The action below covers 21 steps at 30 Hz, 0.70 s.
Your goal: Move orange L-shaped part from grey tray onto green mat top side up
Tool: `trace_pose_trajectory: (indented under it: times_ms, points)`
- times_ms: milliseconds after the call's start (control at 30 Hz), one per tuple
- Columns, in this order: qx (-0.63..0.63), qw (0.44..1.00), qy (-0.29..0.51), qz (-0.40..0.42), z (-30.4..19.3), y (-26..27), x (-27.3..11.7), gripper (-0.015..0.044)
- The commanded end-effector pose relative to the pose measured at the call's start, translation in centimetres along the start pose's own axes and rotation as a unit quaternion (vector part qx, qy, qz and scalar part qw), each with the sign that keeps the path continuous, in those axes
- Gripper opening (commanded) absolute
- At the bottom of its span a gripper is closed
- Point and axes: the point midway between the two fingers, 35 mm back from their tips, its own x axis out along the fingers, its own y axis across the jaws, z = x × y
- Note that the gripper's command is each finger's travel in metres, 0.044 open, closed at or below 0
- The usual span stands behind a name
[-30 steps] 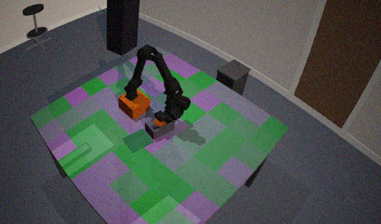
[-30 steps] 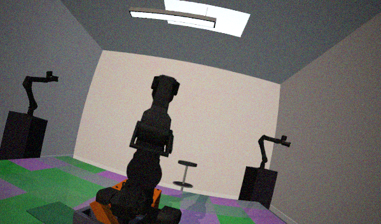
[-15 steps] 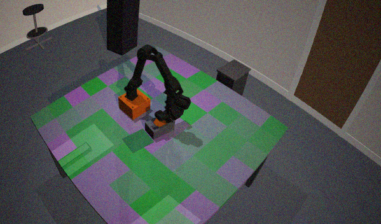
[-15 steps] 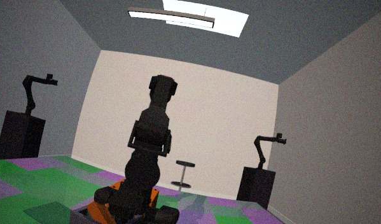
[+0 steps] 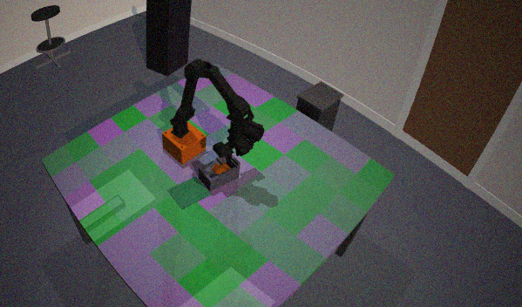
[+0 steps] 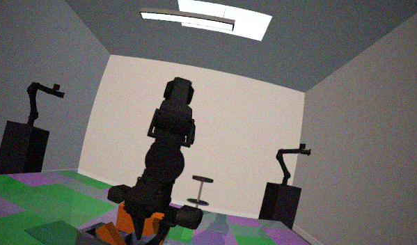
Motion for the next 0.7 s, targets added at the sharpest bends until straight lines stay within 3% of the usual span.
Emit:
trace_pose_trajectory:
  times_ms: [0, 667]
  points:
    - [-0.001, 1.000, -0.013, 0.003, 0.02, -0.71, -5.76, 0.0180]
    - [0.001, 1.000, -0.010, 0.004, -0.12, -0.72, -5.70, 0.0180]
